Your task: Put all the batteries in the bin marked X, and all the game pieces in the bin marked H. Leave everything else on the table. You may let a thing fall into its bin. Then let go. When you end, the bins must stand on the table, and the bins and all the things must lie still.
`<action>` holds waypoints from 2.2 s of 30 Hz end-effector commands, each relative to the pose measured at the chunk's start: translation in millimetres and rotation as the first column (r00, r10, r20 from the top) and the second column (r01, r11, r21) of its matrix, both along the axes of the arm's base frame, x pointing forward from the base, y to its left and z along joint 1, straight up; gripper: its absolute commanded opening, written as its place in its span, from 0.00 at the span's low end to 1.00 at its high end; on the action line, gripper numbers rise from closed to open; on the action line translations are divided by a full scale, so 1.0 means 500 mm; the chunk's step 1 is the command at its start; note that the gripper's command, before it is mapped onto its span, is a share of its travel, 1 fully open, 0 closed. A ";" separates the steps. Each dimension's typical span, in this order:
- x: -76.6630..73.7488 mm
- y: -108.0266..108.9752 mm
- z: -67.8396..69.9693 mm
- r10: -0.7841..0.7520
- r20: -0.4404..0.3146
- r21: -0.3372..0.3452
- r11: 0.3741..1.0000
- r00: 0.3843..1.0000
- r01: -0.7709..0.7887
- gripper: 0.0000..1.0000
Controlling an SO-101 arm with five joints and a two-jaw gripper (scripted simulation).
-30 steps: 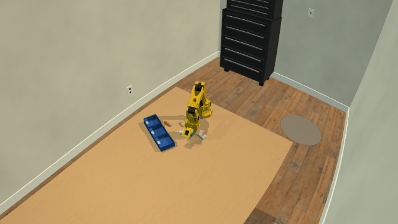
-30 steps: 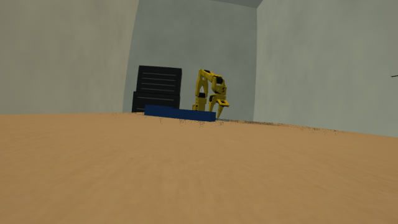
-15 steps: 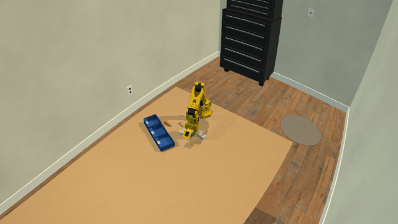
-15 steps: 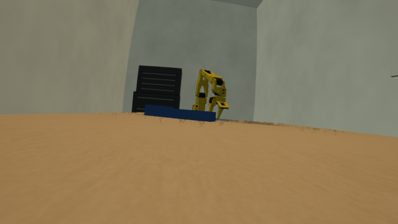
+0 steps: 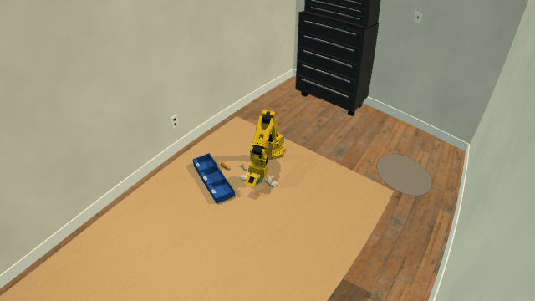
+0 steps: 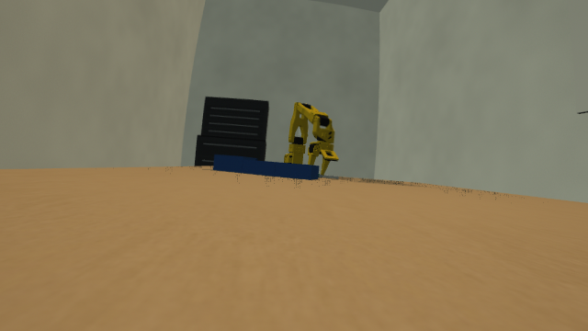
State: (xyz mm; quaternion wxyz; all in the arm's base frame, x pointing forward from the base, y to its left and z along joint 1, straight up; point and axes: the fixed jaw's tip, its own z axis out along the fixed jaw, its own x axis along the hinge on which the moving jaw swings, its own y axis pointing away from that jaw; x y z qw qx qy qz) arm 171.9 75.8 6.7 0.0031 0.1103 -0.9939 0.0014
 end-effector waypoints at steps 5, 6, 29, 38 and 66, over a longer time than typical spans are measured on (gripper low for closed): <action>0.004 0.006 0.004 0.017 0.019 0.009 1.000 1.000 -0.017 0.16; 0.004 0.006 0.004 0.017 0.019 0.009 1.000 1.000 -0.017 0.15; 0.004 0.006 0.004 0.017 0.019 0.009 1.000 1.000 -0.018 0.02; 0.004 0.006 0.004 0.017 0.019 0.009 1.000 1.000 -0.018 0.00; 0.004 0.006 0.009 0.017 0.019 0.009 1.000 1.000 -0.018 0.00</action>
